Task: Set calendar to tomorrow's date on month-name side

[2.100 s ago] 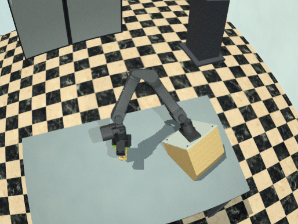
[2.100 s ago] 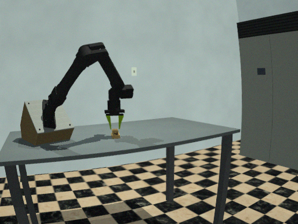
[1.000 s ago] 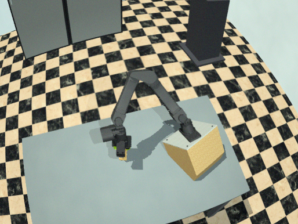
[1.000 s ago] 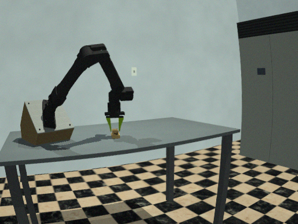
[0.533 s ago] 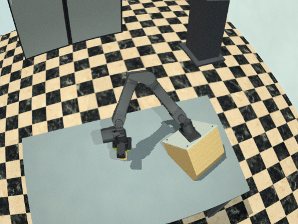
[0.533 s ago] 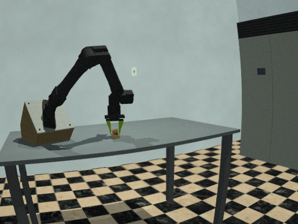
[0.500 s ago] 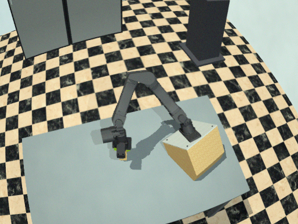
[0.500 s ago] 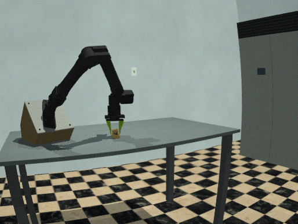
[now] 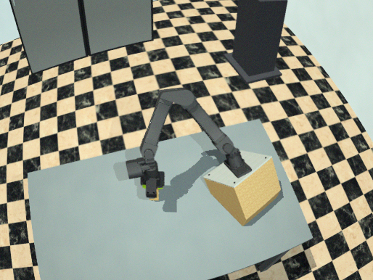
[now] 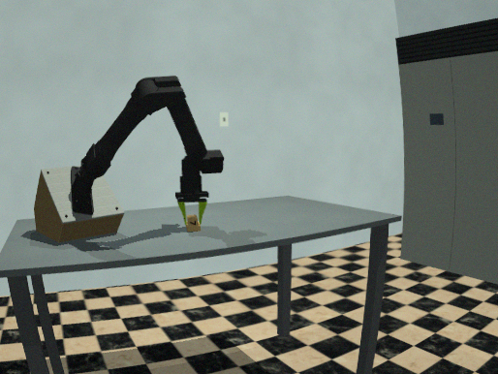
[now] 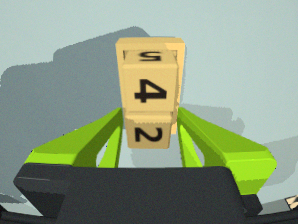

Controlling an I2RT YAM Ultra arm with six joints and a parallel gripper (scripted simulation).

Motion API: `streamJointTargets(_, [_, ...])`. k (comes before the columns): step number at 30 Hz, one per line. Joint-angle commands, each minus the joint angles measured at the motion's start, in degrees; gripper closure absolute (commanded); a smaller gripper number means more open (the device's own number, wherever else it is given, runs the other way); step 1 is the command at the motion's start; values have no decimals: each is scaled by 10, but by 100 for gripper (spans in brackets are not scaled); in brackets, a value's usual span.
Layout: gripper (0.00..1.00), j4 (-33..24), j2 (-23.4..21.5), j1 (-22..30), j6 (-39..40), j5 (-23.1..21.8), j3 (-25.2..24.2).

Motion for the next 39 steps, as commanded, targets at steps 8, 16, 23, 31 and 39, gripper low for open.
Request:
streamJointTargets(8, [55,4,-15,12,-5,-7,5])
streamJointTargets(16, [55,4,-15,12,-5,-7,5])
streamJointTargets(23, [74,4,-15,12,-5,-7,5])
streamJointTargets(31, [74,4,-15,12,-5,-7,5])
streamJointTargets(39, [74,4,-15,12,-5,-7,5])
